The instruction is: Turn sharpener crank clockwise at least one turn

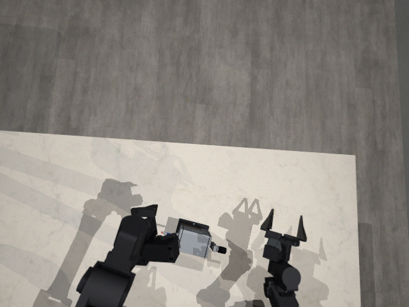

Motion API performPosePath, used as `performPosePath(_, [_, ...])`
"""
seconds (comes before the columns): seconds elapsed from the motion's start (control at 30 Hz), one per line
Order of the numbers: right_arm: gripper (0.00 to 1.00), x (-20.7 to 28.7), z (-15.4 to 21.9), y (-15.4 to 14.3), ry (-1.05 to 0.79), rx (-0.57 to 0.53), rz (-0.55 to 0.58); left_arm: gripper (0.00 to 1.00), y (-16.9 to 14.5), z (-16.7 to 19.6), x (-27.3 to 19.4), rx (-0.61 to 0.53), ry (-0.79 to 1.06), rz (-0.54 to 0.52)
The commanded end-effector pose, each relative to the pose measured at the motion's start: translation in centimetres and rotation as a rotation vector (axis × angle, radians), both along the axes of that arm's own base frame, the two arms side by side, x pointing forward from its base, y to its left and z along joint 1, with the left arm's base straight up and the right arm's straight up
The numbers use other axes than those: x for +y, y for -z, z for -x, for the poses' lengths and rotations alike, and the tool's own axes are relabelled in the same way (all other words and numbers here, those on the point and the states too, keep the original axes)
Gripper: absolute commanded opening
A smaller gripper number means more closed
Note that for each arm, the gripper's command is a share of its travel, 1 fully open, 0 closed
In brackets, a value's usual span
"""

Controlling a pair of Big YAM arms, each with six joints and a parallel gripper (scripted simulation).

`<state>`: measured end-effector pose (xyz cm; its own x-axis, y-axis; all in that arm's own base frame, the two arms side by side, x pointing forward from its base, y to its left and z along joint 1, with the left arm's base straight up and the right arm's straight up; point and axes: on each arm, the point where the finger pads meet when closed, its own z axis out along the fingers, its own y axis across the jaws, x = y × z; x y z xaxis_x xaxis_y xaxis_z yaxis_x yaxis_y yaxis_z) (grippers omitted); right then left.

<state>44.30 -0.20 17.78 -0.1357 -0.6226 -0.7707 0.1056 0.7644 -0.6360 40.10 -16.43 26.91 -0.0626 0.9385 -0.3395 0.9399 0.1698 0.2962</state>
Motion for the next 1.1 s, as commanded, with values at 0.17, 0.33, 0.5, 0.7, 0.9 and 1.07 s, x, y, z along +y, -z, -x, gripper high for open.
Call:
performPosePath(0.17, [1.00,0.0,-0.3,-0.6,0.001,-0.017,-0.002,1.00,-0.8,-0.3,-0.1,-0.019,-0.001,0.008])
performPosePath(0.33, [1.00,0.0,-0.3,-0.6,0.001,-0.017,-0.002,1.00,-0.8,-0.3,-0.1,-0.019,-0.001,0.008])
performPosePath(0.5, [1.00,0.0,-0.3,-0.6,0.001,-0.017,-0.002,1.00,-0.8,-0.3,-0.1,-0.019,-0.001,0.008])
performPosePath(0.7, [1.00,1.2,-1.1,-1.6,-0.026,-0.020,-0.055,1.00,-1.4,1.0,-1.0,-0.018,-0.062,0.049])
performPosePath(0.9, [1.00,6.4,-1.8,-0.8,-0.137,0.135,-0.205,1.00,-6.5,7.4,-4.5,-0.056,-0.238,0.249])
performPosePath(1.07, [1.00,11.2,-1.0,-0.8,-0.223,0.289,-0.306,1.00,-12.0,13.0,-6.1,-0.103,-0.294,0.449])
